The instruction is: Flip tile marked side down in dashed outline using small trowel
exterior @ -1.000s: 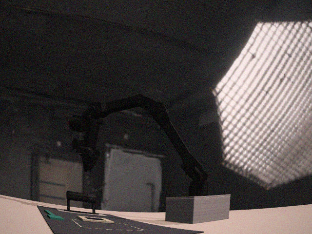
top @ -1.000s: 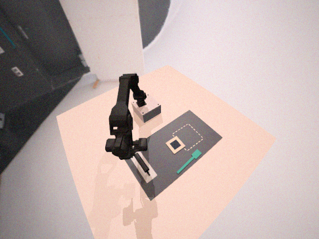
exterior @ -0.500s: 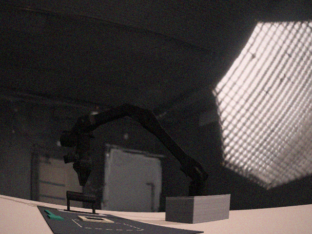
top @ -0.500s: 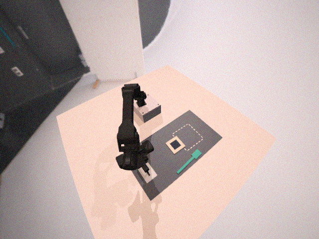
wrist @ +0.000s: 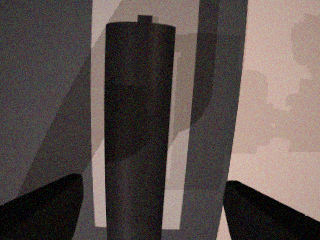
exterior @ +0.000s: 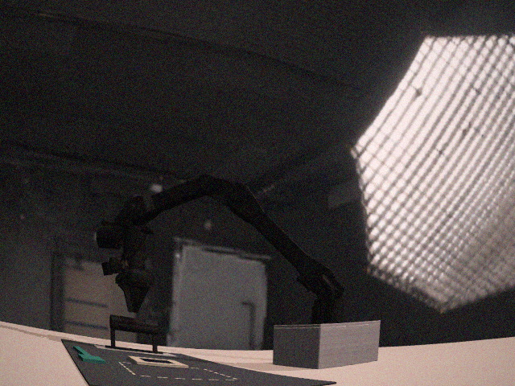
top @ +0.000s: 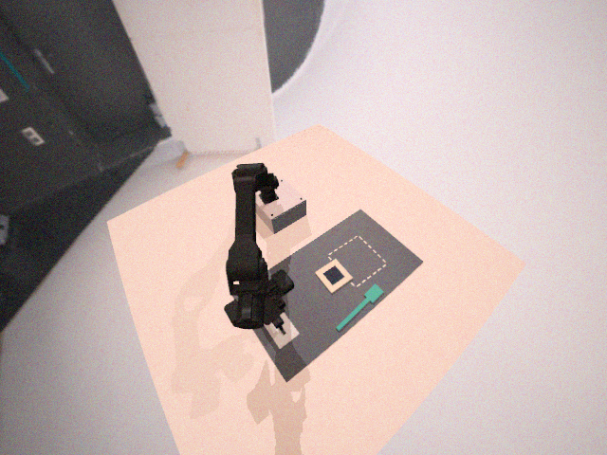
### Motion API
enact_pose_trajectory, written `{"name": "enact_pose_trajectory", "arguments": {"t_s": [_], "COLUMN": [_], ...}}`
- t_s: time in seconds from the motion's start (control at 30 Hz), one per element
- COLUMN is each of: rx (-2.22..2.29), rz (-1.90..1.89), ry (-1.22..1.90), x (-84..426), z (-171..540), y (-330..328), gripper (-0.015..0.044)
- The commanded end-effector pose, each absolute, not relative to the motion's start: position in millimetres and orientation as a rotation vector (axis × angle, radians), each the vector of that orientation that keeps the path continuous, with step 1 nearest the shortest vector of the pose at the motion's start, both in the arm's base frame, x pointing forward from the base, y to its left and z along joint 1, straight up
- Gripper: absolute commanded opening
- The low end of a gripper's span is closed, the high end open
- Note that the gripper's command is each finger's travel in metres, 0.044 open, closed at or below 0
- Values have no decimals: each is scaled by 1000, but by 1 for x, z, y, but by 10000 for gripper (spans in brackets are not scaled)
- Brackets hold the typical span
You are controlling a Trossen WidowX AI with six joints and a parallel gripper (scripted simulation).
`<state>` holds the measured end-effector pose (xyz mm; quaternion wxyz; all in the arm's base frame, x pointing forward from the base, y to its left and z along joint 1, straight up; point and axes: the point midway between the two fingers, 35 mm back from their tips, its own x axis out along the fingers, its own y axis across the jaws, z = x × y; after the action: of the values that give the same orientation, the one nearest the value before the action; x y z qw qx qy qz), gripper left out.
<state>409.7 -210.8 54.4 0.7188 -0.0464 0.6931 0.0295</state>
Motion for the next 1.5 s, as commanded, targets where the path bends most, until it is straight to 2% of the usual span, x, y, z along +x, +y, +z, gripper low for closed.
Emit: {"name": "enact_pose_trajectory", "arguments": {"t_s": [0.0, 0.67, 1.37, 1.47], "rx": [-100, -100, -100, -100], "rz": [77, 77, 77, 77], "ry": [1539, 1539, 1539, 1539], "x": [409, 410, 410, 410], "z": [44, 15, 15, 15], "y": [-210, -210, -210, -210], "gripper": [270, 270, 130, 130]}}
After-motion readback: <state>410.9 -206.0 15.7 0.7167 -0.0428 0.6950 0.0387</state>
